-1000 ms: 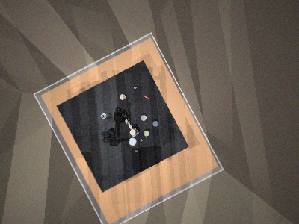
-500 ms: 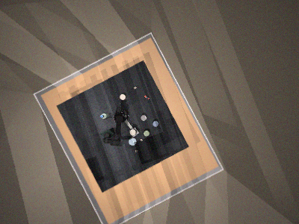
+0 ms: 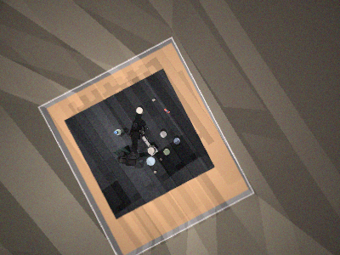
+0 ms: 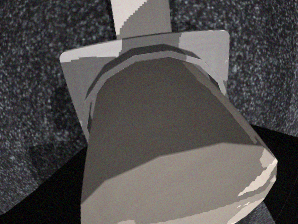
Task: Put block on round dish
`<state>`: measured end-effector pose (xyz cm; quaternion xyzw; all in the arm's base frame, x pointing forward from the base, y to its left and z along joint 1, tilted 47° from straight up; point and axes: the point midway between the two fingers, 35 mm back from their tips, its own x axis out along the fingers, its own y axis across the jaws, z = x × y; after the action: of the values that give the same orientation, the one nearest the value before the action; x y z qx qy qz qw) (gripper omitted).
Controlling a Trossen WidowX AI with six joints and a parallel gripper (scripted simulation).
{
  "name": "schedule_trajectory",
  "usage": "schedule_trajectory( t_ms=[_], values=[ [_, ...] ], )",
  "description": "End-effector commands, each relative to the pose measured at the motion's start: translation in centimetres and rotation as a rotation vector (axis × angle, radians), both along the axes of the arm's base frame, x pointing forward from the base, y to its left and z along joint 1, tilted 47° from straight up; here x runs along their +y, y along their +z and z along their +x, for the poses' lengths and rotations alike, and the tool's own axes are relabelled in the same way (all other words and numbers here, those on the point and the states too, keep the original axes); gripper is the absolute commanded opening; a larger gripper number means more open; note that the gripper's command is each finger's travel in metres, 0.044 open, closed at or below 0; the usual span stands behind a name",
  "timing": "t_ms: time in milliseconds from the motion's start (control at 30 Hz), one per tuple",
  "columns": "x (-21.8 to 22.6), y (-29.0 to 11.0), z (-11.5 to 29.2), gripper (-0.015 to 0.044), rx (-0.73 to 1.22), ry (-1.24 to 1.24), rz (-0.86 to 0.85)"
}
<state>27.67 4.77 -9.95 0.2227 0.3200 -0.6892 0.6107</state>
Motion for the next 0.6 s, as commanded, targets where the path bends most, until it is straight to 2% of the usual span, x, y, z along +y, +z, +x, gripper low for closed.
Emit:
schedule_trajectory(
  t_ms=[0,67,567],
  values=[
    [0.4,0.3,0.2,0.0039,0.000,0.001,0.000],
    [0.6,0.4,0.3,0.0000,0.000,0.001,0.000],
    [1.9,1.5,0.9,0.0000,0.000,0.002,0.003]
  ],
)
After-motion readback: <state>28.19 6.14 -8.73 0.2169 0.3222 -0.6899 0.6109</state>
